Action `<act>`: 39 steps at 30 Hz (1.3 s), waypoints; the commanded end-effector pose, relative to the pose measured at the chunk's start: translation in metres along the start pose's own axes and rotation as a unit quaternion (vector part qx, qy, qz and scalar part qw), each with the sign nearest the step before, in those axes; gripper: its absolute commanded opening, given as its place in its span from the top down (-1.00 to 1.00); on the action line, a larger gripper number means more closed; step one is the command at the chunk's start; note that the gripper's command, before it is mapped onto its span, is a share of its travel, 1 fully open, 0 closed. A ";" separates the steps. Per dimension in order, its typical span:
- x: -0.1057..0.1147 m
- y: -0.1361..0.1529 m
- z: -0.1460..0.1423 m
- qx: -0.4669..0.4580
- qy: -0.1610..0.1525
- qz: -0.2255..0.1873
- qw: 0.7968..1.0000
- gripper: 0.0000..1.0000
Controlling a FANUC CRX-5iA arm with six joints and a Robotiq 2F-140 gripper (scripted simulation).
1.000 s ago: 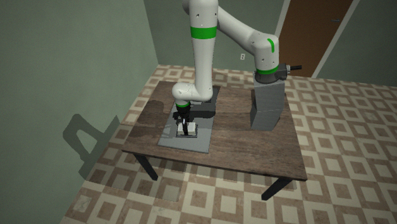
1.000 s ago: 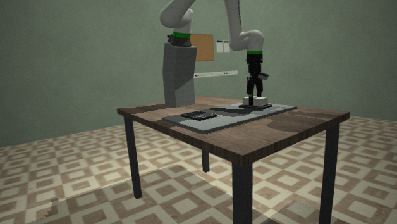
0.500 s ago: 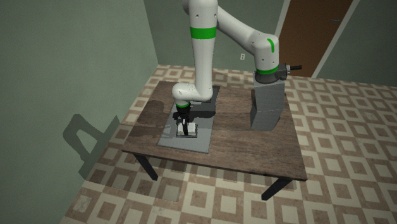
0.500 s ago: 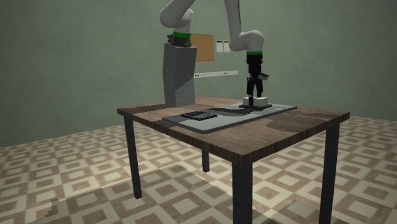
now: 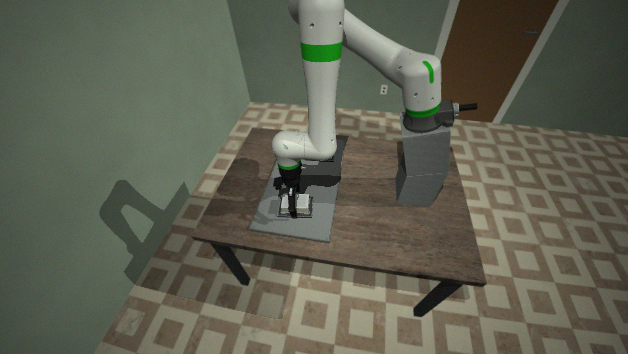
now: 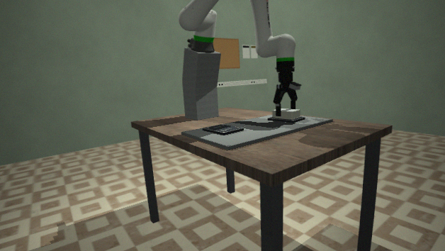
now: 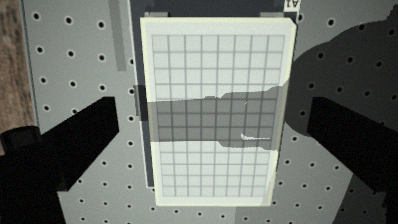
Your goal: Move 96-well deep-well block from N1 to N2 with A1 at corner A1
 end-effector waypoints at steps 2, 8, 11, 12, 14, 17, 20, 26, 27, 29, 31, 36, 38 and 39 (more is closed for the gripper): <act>0.001 -0.001 0.000 0.000 0.000 0.001 1.000 -1.00; 0.001 -0.001 0.000 0.000 0.000 0.001 1.000 -1.00; 0.006 -0.001 0.000 0.000 0.000 0.001 1.000 -1.00; 0.009 0.000 0.000 0.000 0.000 0.001 1.000 -1.00; 0.014 0.000 0.000 0.000 0.000 0.001 1.000 -1.00; 0.022 0.000 0.000 0.000 0.000 0.001 1.000 -1.00; 0.030 0.000 0.000 0.000 0.000 0.001 1.000 -1.00; 0.041 0.000 0.000 0.000 0.000 0.001 1.000 -1.00; 0.043 0.000 0.000 0.000 0.000 0.001 1.000 -1.00; 0.049 0.000 0.000 0.000 0.000 0.001 1.000 -1.00; 0.054 0.000 0.000 0.000 0.000 0.001 1.000 -1.00; 0.067 0.000 0.000 0.000 0.000 0.001 1.000 -1.00; 0.073 0.000 0.000 0.000 0.000 0.001 1.000 -1.00; 0.075 0.000 0.000 0.000 0.000 0.001 1.000 -1.00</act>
Point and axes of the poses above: the point where the finger pads meet when closed, its own x axis back along the fingers, its own z axis across the jaws, y = z × x, the point moved 8 cm from there along x, back along the fingers, and after that the axes turned 2 degrees about -x, right-handed, at the moved point
